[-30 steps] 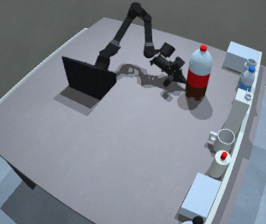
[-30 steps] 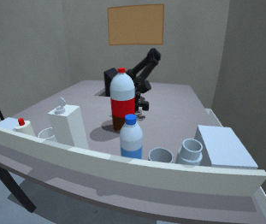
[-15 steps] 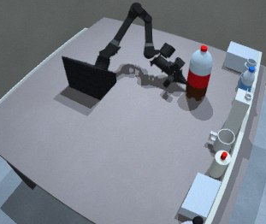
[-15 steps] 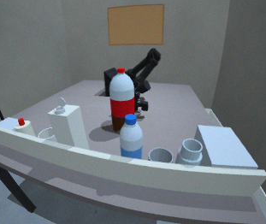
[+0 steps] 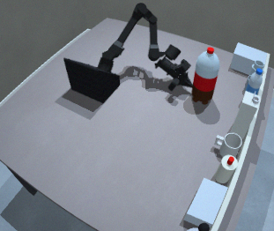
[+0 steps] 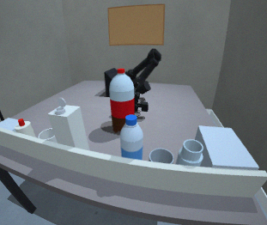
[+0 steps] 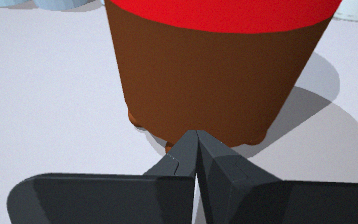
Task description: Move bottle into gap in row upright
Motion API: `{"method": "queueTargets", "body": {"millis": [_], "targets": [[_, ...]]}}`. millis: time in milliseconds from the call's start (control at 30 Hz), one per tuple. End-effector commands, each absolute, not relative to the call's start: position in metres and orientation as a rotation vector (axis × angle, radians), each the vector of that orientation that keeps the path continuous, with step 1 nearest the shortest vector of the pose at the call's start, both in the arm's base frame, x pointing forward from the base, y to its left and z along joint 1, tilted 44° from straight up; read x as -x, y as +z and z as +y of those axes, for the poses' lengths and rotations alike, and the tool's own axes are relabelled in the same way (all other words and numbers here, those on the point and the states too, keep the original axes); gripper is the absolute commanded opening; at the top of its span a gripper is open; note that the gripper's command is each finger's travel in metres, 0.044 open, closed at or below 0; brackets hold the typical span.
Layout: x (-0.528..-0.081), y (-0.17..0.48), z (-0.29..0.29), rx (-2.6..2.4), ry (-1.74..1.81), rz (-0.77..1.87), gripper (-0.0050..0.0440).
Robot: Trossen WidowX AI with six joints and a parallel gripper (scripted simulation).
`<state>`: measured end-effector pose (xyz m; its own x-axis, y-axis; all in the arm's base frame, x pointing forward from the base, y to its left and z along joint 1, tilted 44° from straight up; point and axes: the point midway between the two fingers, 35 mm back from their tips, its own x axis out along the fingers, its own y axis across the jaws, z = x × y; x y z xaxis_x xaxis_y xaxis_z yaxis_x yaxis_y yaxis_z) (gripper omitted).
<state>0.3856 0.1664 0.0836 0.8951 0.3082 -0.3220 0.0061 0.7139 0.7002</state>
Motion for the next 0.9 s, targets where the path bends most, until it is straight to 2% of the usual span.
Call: {"method": "queueTargets", "body": {"millis": [0, 867], "targets": [[-0.391, 0.087, 0.164, -0.765, 0.172, 0.427, -0.0050], [-0.403, 0.084, 0.158, -0.767, 0.177, 0.418, -0.0050]]}}
